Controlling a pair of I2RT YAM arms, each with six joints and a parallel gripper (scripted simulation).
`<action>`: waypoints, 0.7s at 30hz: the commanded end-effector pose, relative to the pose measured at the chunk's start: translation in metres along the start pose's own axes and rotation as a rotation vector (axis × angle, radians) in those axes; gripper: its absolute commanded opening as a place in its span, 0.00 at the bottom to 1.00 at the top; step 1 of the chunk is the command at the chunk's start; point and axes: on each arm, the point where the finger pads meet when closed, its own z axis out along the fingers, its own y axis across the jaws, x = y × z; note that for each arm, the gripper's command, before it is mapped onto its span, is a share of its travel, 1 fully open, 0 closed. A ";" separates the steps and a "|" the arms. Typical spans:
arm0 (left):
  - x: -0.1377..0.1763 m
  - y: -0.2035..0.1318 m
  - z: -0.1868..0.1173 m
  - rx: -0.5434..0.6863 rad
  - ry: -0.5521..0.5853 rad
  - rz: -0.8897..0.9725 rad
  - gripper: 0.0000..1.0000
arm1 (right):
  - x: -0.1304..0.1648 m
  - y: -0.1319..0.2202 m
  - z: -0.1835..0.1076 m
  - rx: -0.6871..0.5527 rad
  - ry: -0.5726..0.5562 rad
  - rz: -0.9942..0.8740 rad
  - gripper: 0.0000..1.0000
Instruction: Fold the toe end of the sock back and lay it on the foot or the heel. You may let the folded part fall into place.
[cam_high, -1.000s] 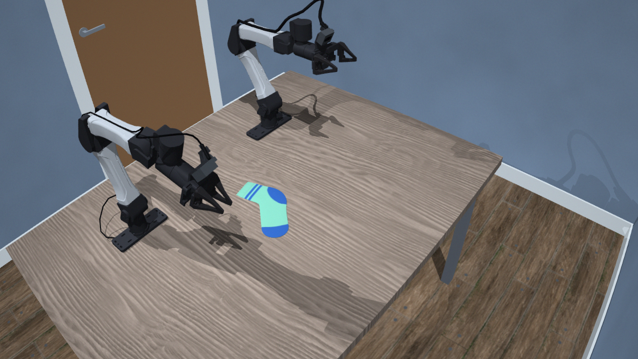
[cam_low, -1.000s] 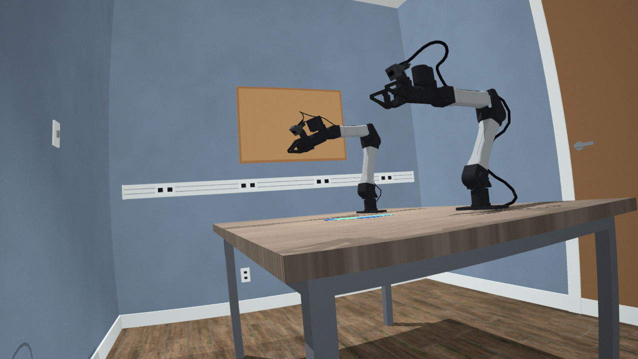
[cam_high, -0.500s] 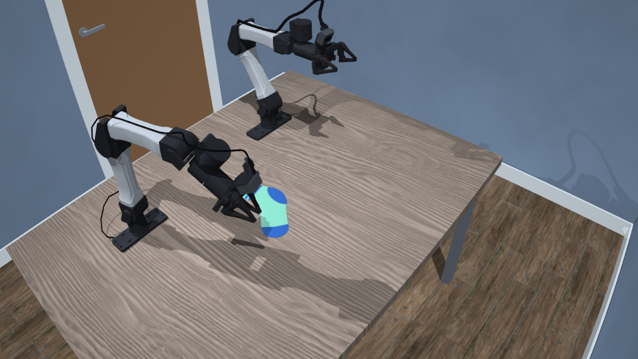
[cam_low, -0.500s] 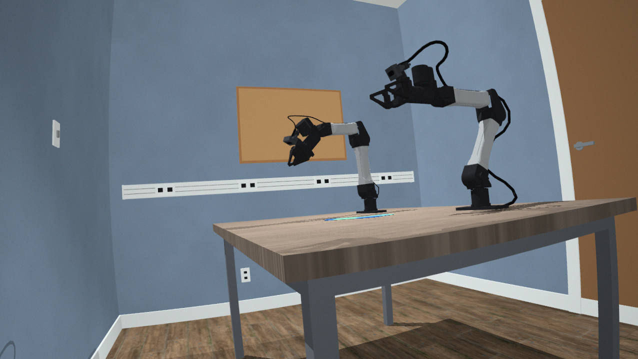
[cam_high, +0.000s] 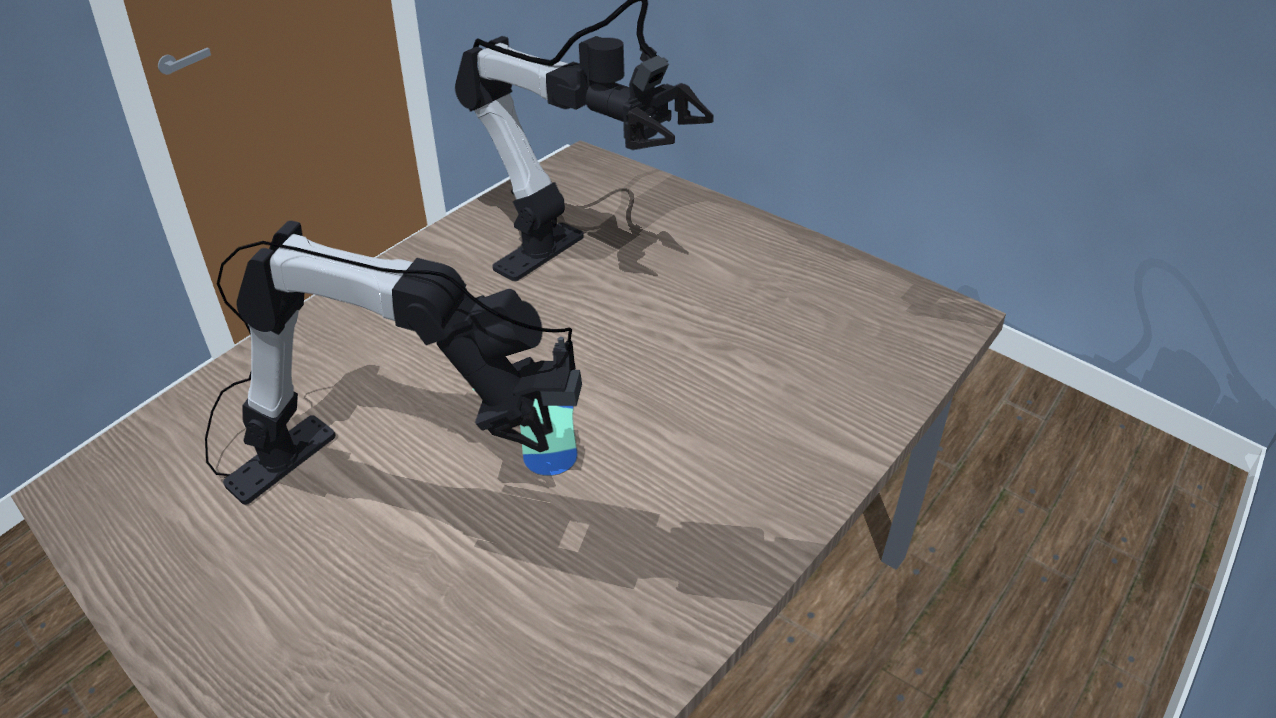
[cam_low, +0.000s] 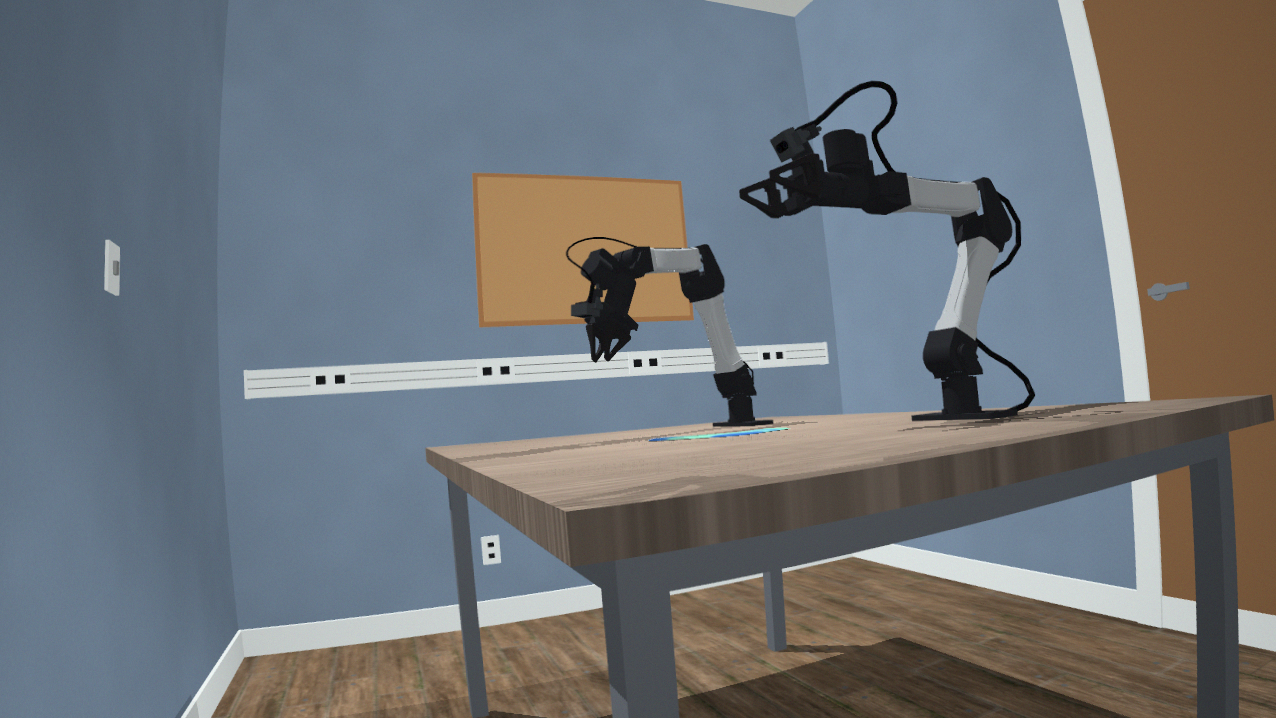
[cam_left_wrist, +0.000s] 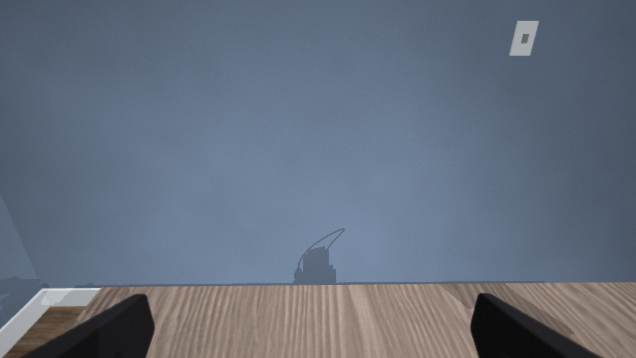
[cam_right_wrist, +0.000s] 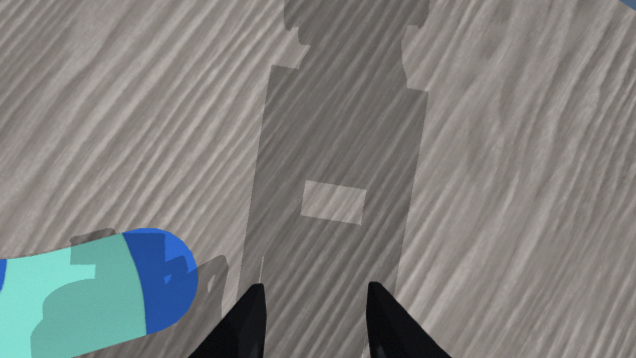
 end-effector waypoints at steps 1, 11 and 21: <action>-0.014 0.000 -0.004 0.001 -0.037 -0.002 1.00 | 0.007 0.018 0.001 -0.045 0.091 -0.043 0.33; -0.014 0.000 -0.004 0.001 -0.037 -0.002 1.00 | 0.035 0.063 0.038 -0.130 0.324 -0.143 0.33; -0.014 0.000 -0.004 0.001 -0.037 -0.002 1.00 | 0.064 0.094 0.059 -0.178 0.523 -0.225 0.33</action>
